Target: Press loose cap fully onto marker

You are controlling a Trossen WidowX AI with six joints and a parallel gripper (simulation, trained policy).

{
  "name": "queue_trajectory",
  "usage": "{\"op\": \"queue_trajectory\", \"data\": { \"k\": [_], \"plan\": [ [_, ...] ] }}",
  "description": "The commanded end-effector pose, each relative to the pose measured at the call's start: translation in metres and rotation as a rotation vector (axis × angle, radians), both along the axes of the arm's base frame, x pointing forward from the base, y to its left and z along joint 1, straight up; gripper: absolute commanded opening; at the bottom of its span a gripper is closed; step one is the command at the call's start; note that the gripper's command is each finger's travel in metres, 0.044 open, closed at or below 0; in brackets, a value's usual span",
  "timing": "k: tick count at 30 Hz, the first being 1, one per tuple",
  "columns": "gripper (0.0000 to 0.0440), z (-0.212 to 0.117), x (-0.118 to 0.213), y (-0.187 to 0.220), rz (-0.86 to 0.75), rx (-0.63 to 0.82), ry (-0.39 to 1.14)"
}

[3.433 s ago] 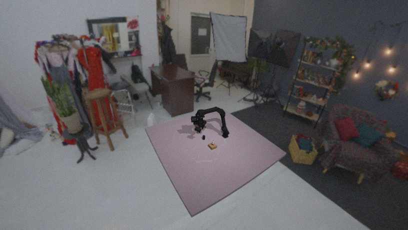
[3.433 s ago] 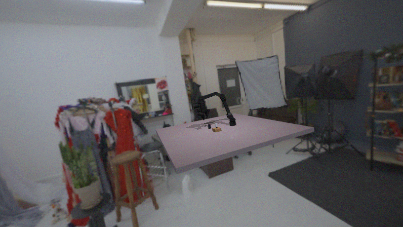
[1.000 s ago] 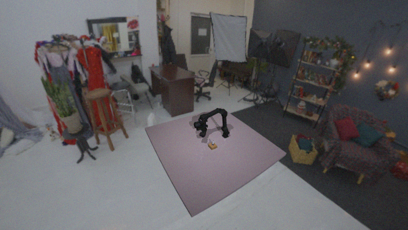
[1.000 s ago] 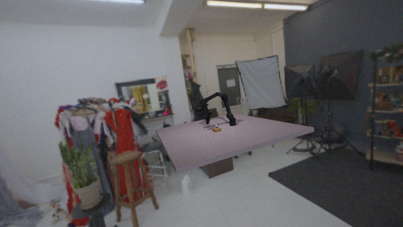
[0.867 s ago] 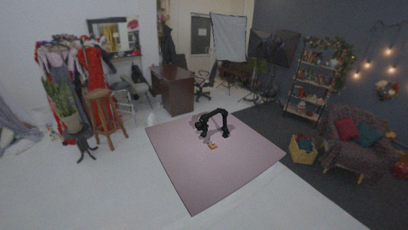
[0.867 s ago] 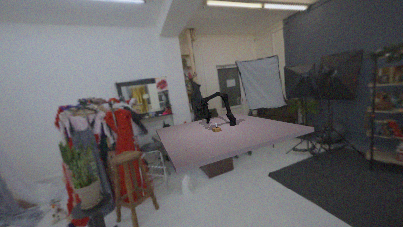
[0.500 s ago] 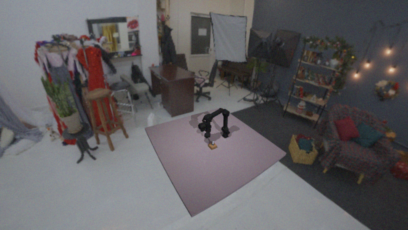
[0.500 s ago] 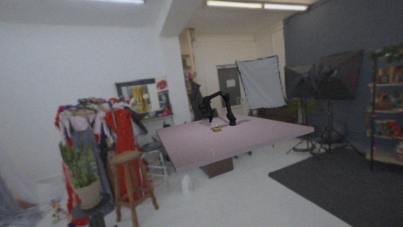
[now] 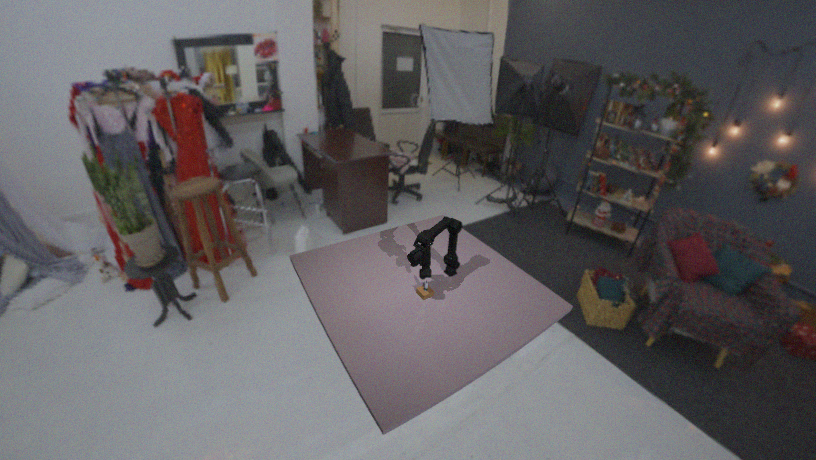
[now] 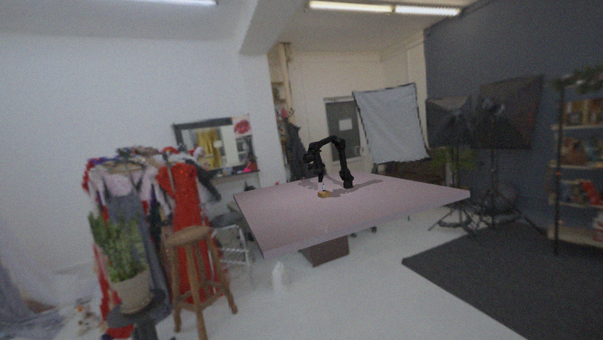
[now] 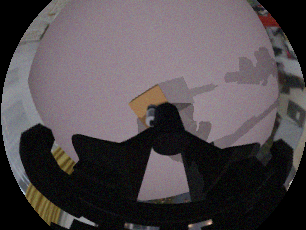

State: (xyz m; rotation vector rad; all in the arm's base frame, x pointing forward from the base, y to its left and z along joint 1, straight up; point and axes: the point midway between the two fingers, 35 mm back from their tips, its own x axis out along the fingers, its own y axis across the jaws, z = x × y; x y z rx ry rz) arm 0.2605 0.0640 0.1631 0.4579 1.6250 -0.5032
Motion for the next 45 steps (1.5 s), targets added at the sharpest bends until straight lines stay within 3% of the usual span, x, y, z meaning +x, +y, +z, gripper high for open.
{"op": "queue_trajectory", "data": {
  "k": [1, 16, 39, 42, 45],
  "plan": [
    [0.0, 0.003, -0.005, 0.011, 0.009, 0.001, -0.003],
    [0.0, -0.008, -0.01, 0.026, 0.035, -0.013, 0.007],
    [0.0003, -0.062, -0.012, 0.024, 0.092, -0.009, 0.051],
    [0.0081, -0.068, -0.013, 0.022, 0.097, -0.019, 0.059],
    [0.0089, -0.072, -0.016, 0.021, 0.107, -0.02, 0.069]
  ]
}}
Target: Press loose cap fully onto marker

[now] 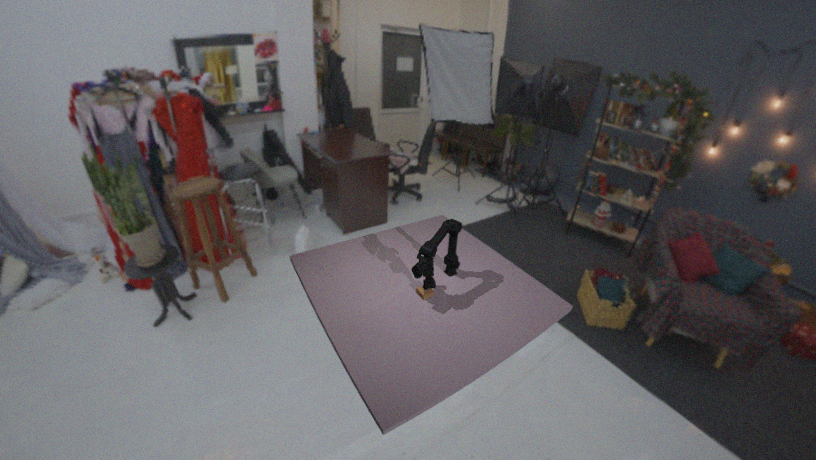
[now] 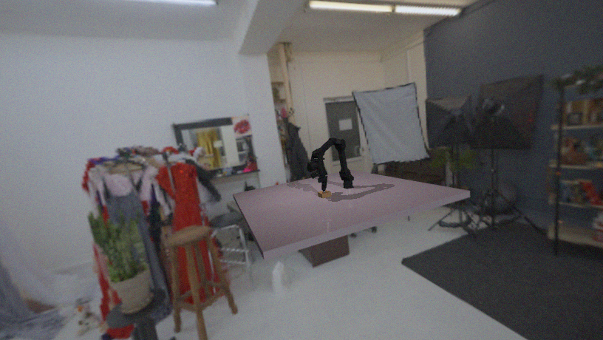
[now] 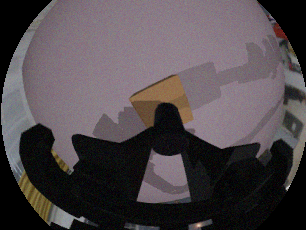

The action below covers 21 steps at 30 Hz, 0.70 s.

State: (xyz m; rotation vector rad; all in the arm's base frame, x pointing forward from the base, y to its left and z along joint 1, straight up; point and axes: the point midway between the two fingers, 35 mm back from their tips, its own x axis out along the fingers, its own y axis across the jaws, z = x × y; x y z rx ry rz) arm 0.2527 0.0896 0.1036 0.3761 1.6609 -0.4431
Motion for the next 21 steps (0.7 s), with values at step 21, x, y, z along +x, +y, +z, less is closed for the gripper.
{"op": "queue_trajectory", "data": {
  "k": [21],
  "plan": [
    [0.0127, -0.0225, -0.0045, -0.0101, 0.072, -0.031, 0.015]
  ]
}}
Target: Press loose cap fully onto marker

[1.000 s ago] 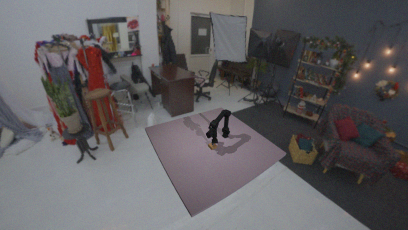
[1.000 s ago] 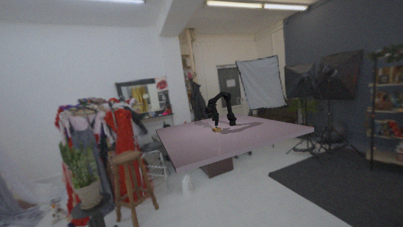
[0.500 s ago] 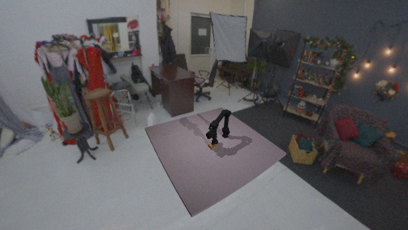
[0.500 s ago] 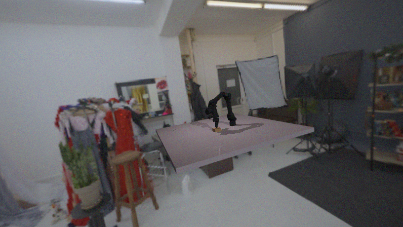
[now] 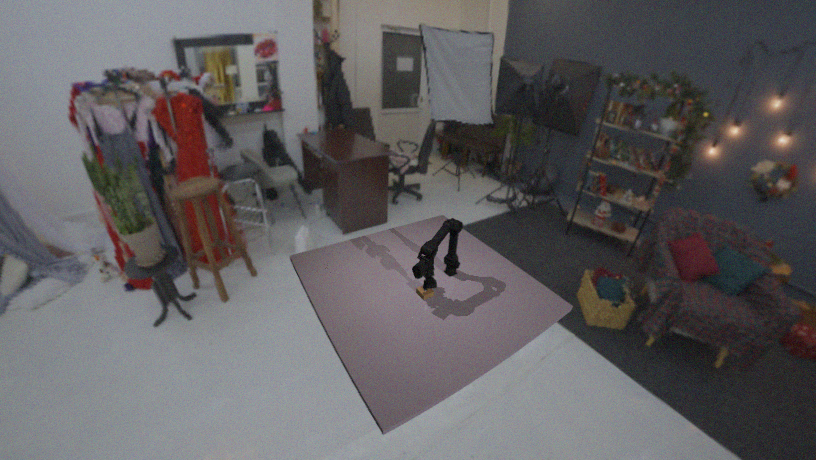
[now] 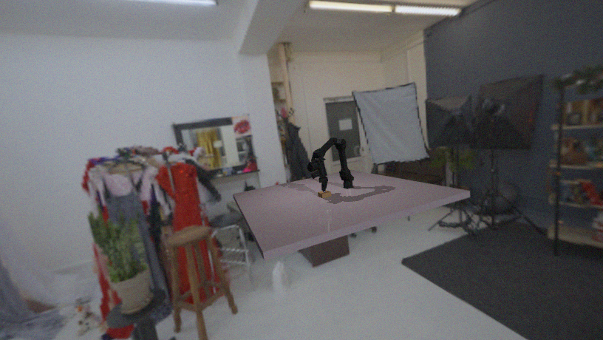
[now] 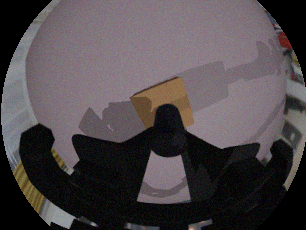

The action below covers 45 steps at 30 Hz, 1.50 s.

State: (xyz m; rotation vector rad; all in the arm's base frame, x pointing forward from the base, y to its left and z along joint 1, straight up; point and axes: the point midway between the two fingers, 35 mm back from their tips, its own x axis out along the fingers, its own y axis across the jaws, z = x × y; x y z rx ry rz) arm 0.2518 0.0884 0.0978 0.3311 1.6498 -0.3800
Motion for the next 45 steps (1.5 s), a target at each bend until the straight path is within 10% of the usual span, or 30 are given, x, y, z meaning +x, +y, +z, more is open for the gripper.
{"op": "queue_trajectory", "data": {
  "k": [1, 18, 29, 45],
  "plan": [
    [0.0129, -0.017, -0.004, -0.009, 0.005, -0.042, 0.036],
    [0.02, -0.02, -0.01, -0.012, 0.041, -0.035, 0.042],
    [0.044, -0.015, -0.016, -0.012, 0.058, -0.012, 0.014],
    [0.044, 0.032, -0.002, -0.009, 0.065, 0.027, -0.126]
  ]
}}
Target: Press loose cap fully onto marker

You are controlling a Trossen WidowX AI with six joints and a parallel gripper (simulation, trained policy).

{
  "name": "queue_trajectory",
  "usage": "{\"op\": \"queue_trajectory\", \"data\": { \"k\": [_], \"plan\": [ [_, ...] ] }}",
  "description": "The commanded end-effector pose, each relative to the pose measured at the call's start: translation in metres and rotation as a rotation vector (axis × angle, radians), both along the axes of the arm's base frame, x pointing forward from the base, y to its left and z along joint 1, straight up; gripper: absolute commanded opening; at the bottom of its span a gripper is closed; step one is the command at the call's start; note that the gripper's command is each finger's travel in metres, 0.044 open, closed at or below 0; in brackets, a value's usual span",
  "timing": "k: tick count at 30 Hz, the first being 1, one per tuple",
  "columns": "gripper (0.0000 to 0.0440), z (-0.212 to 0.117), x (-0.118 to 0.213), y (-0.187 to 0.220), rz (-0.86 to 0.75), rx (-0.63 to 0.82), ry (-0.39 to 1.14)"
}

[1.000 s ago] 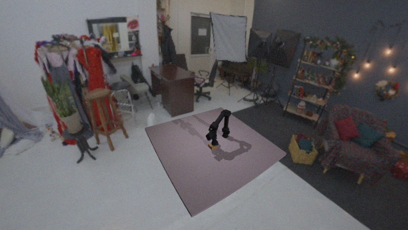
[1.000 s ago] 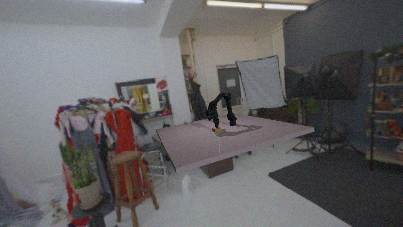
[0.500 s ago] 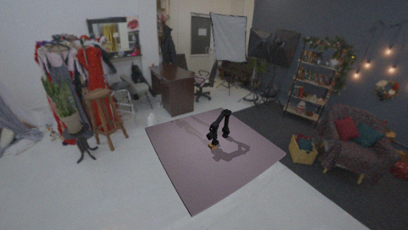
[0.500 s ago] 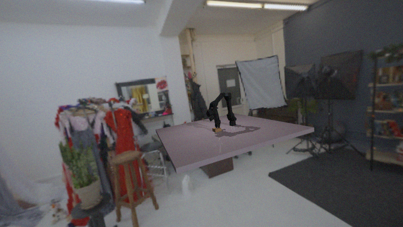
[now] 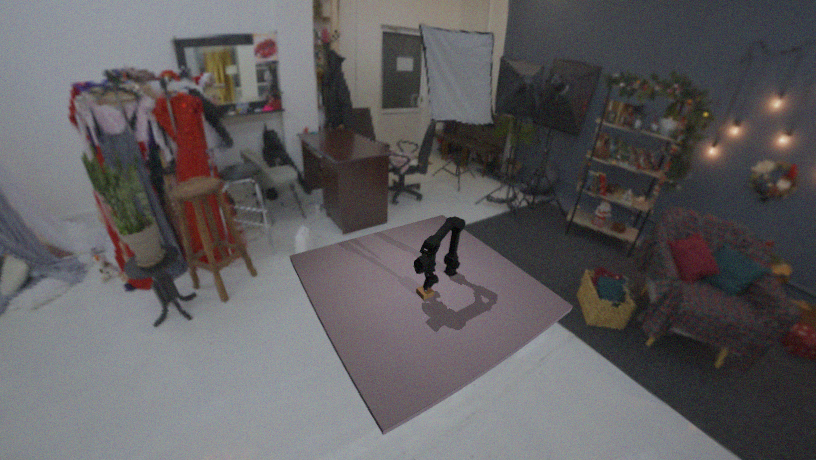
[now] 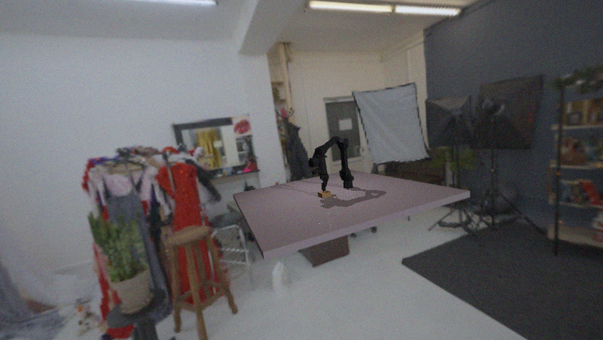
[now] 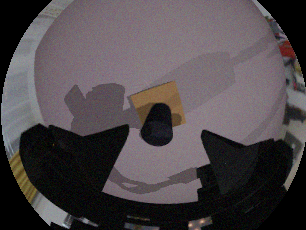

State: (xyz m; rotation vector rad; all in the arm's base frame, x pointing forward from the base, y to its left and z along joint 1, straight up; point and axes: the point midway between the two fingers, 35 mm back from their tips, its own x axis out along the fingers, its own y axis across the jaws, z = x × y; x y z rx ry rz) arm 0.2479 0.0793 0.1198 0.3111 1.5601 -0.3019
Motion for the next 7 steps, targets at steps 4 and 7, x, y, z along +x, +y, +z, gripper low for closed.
{"op": "queue_trajectory", "data": {
  "k": [4, 7],
  "plan": [
    [0.044, 0.019, 0.003, 0.0, 0.014, 0.019, -0.048],
    [0.044, 0.024, 0.003, 0.0, 0.021, 0.026, -0.064]
  ]
}}
